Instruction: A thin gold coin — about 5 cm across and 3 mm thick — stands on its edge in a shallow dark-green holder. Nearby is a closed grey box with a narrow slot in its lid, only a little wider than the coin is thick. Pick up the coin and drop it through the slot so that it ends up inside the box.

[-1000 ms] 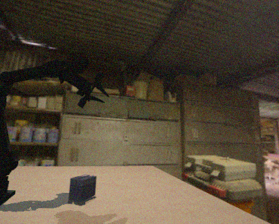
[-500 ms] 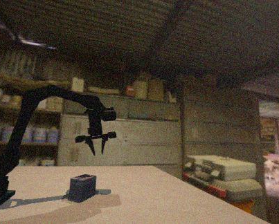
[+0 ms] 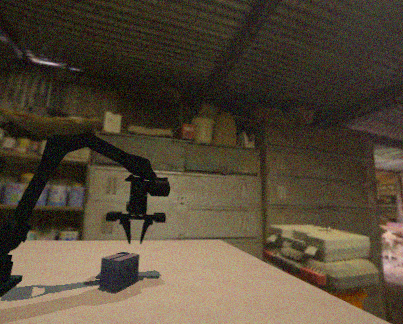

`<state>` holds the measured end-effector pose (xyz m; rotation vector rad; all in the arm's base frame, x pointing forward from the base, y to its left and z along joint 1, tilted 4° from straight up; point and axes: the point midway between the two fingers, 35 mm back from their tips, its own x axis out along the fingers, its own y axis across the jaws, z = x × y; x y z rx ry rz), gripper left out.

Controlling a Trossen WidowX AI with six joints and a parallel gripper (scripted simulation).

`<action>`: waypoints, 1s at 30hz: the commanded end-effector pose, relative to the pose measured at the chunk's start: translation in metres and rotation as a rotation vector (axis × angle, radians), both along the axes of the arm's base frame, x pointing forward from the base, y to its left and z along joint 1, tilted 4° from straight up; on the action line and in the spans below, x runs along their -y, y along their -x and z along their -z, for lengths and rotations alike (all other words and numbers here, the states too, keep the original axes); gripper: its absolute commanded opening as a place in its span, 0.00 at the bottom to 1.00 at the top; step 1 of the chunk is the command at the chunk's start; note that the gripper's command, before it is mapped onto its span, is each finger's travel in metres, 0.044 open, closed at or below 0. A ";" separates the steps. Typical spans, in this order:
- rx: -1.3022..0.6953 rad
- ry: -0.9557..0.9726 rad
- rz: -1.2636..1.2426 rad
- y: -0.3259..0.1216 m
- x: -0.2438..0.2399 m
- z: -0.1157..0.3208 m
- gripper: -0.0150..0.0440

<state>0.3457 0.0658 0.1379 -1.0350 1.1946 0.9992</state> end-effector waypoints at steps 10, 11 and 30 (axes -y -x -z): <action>-0.005 0.003 0.005 -0.005 0.000 0.027 0.53; -0.005 0.003 0.005 -0.006 0.000 0.028 0.53; -0.005 0.003 0.005 -0.009 -0.001 0.058 0.53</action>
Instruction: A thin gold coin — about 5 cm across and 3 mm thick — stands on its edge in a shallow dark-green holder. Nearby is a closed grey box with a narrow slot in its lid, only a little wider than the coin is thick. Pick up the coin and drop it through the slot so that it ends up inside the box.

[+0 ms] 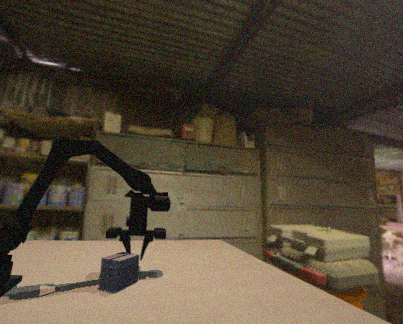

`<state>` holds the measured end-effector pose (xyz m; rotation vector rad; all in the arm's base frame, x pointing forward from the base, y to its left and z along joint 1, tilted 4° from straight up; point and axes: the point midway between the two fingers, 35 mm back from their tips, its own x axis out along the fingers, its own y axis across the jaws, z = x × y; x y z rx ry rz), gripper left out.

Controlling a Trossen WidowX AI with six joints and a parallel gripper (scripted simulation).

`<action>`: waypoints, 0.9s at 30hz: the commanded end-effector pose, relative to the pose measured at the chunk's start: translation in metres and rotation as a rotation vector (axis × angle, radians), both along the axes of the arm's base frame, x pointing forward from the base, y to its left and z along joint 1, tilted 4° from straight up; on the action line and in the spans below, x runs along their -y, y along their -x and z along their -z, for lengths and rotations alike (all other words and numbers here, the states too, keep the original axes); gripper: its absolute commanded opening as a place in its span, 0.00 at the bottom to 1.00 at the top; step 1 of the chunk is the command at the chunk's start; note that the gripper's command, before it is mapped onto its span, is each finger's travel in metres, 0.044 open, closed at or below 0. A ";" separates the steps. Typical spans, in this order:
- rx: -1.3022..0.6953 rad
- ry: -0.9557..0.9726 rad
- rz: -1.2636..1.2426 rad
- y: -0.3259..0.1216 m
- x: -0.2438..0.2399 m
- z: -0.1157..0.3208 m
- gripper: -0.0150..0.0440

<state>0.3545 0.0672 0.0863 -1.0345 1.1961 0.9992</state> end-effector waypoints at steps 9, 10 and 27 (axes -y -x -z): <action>-0.004 0.003 0.005 -0.001 -0.001 0.021 0.53; -0.004 0.003 0.005 -0.001 -0.001 0.023 0.53; -0.004 0.003 0.005 -0.001 -0.001 0.026 0.25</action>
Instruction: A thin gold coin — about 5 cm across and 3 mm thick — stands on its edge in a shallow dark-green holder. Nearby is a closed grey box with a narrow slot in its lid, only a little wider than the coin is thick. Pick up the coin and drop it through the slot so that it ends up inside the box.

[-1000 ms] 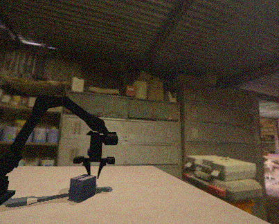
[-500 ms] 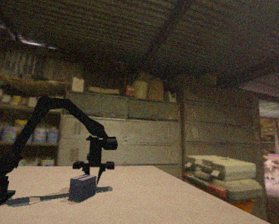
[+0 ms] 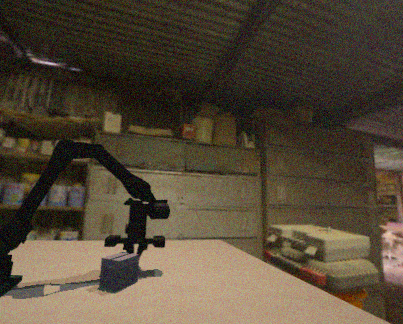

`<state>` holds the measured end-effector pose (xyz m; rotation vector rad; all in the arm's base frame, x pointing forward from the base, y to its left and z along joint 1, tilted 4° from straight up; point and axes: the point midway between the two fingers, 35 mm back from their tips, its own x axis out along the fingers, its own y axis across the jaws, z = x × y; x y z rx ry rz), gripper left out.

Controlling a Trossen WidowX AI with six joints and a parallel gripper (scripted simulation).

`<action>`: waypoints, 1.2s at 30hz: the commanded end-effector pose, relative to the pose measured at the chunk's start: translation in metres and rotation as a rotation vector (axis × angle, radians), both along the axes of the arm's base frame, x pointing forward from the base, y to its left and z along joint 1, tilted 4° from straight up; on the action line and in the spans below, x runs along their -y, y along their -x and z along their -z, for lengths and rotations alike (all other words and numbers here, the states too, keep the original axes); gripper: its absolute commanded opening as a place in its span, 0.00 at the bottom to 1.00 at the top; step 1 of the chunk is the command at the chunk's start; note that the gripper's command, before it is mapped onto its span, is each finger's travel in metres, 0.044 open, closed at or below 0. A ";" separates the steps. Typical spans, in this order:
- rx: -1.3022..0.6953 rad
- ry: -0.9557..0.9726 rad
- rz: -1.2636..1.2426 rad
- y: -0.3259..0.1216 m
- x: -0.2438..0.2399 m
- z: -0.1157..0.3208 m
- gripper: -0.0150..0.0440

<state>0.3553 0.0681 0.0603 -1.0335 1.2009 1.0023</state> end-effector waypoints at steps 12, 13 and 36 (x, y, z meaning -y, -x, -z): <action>0.001 0.002 0.005 -0.001 0.001 -0.021 0.25; 0.002 0.002 0.005 -0.001 0.001 -0.024 0.25; 0.002 0.002 0.005 0.006 0.004 -0.083 0.25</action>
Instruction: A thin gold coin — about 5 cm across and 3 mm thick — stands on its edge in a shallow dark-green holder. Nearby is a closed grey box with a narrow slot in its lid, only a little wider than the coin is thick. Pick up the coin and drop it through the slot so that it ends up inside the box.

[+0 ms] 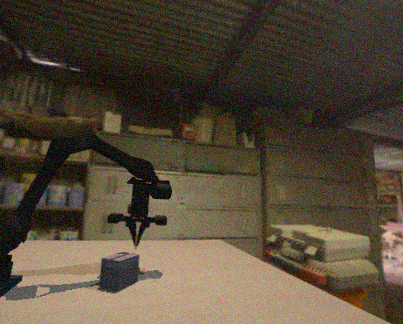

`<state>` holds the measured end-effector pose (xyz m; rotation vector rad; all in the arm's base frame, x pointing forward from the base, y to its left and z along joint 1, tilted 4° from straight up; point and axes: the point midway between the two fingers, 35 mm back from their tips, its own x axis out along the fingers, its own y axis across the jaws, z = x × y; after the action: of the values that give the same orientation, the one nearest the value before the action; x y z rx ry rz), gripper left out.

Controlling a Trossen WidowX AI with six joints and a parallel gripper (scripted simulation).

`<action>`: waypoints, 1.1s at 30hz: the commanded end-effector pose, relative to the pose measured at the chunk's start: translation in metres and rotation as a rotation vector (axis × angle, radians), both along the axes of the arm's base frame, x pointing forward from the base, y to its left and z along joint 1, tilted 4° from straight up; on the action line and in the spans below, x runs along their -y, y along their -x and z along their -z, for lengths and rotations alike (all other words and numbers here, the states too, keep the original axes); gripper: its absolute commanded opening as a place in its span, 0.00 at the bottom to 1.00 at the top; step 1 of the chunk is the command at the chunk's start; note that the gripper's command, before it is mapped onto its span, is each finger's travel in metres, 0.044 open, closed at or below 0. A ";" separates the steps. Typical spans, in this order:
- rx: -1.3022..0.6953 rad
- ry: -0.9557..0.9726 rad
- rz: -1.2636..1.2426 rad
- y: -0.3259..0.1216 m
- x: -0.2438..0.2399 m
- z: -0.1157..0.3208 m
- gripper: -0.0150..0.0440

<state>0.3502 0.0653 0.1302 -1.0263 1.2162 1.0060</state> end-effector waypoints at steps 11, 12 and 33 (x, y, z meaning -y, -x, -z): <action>0.012 -0.008 0.083 0.005 0.002 -0.024 0.25; 0.010 -0.011 0.117 0.006 0.001 -0.024 0.25; -0.012 -0.048 0.537 0.014 0.005 -0.024 0.25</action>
<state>0.3373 0.0641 0.1515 -0.6100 1.3786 0.6292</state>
